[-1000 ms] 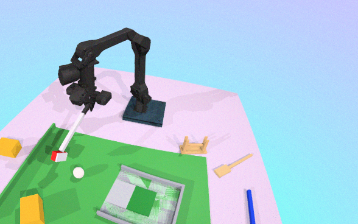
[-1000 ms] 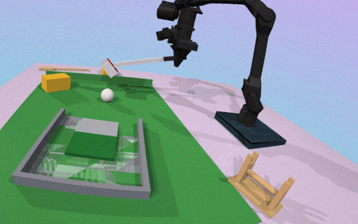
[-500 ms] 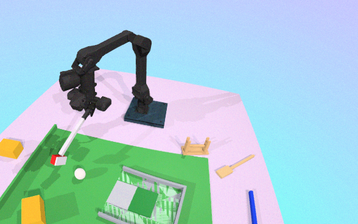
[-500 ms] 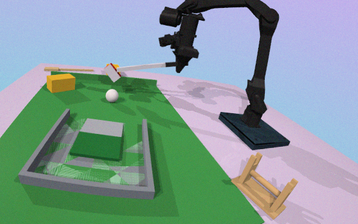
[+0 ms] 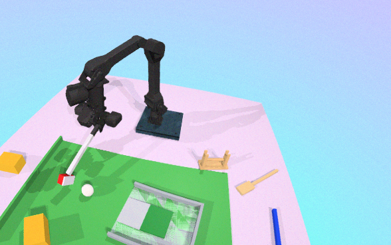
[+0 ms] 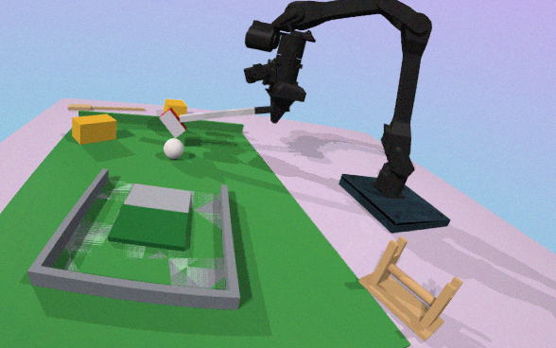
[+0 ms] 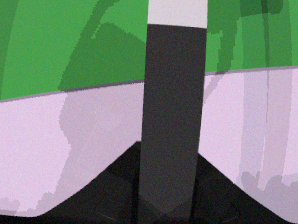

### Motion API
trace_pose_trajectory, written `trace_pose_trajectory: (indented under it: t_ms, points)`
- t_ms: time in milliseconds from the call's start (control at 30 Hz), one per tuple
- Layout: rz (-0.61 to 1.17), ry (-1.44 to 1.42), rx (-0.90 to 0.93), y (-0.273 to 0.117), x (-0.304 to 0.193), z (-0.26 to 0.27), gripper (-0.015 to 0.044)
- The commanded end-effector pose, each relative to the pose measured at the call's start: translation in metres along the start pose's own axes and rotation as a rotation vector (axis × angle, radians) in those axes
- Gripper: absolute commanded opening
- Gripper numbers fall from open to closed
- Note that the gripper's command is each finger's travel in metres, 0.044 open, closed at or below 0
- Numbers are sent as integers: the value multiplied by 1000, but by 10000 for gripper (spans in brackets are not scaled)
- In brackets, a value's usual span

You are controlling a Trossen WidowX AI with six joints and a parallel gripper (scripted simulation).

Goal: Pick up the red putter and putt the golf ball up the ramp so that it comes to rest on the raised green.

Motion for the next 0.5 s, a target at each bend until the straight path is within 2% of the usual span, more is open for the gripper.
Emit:
trace_pose_trajectory:
  t_ms: [0, 467]
  points:
    - [3, 5, 0, 8, -1, 0, 0]
    - [2, 1, 1, 18, 0, 0, 0]
Point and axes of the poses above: the point midway between the two fingers, 35 mm back from their tips, its own y axis out along the fingers, its own z axis across the jaws, x = y × z, the point moved 9 cm from there along -y, back along the fingers
